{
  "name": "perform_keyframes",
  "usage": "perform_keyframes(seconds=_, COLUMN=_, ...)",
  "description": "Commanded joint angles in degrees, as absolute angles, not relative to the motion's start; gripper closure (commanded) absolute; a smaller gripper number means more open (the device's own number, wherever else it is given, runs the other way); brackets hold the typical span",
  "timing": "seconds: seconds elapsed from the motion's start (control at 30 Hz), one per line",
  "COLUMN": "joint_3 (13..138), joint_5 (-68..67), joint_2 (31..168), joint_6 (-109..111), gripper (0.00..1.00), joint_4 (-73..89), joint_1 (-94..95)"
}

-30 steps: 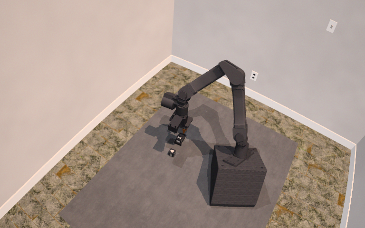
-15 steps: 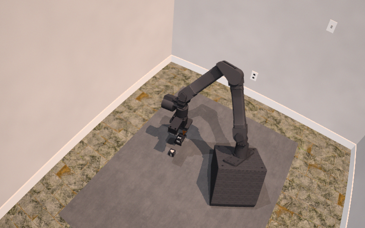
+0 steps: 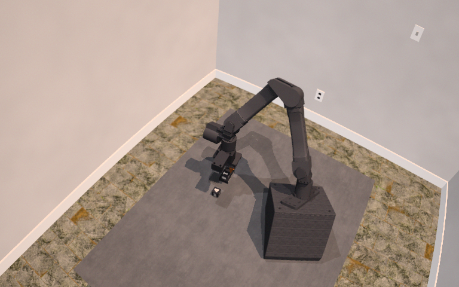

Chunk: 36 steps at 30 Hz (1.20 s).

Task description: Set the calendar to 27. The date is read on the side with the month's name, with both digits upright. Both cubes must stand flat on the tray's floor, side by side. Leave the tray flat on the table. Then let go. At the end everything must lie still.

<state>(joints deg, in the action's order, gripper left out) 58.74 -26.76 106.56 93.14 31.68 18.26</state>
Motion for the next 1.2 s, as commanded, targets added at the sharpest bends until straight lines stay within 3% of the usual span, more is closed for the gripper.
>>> perform_keyframes(seconds=0.0, joint_3=58.65, joint_5=-26.40, joint_2=106.81, joint_6=93.90, gripper=0.55, joint_4=30.47, joint_1=18.32)
perform_keyframes(seconds=1.17, joint_3=58.13, joint_5=-26.25, joint_2=108.21, joint_6=94.78, gripper=0.55, joint_4=28.17, joint_1=17.52)
